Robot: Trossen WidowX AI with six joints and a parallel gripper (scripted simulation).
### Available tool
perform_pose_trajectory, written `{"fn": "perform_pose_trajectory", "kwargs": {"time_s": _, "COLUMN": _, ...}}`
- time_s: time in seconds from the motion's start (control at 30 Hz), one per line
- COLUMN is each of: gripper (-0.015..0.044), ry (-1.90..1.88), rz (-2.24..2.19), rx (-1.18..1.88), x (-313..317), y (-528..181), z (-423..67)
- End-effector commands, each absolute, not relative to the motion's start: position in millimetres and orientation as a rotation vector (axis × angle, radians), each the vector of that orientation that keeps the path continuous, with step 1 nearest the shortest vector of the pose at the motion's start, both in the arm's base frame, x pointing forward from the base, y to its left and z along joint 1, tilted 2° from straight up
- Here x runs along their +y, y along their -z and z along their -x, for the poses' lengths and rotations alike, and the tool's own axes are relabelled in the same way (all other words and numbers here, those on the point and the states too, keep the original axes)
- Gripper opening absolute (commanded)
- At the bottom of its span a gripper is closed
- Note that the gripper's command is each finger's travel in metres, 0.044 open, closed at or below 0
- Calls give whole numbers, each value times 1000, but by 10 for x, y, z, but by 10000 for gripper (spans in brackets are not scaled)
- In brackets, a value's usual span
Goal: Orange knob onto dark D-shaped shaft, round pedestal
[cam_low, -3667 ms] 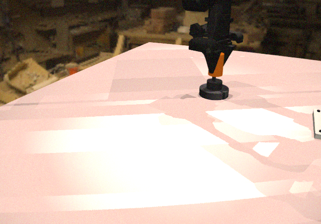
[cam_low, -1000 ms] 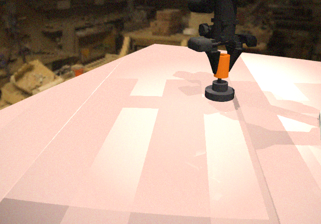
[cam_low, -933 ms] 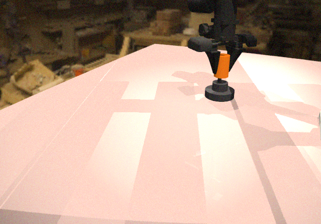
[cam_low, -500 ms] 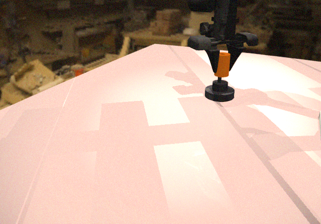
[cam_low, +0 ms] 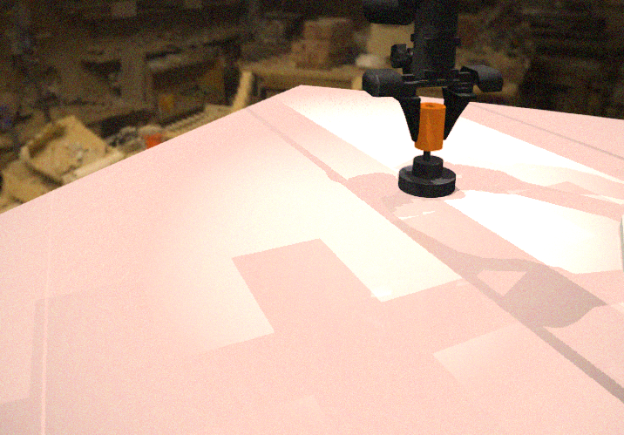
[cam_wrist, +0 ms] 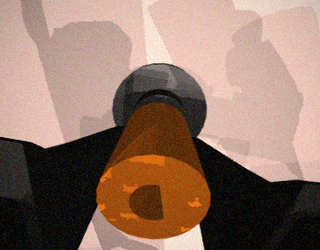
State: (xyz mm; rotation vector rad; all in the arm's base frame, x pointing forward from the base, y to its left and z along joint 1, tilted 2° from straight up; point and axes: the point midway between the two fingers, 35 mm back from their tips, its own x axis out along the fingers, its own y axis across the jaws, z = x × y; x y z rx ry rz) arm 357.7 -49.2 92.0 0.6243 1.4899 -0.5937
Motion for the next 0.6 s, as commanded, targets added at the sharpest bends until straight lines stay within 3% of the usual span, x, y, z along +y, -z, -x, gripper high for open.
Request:
{"fn": "perform_pose_trajectory", "kwargs": {"time_s": 0.0, "gripper": 0, "ry": 601, "rz": -628, "rx": 1485, "x": -495, "y": -927, "z": -3565}}
{"fn": "perform_pose_trajectory", "kwargs": {"time_s": 0.57, "gripper": 0, "ry": 601, "rz": -628, "rx": 1485, "x": -502, "y": -899, "z": -3565}}
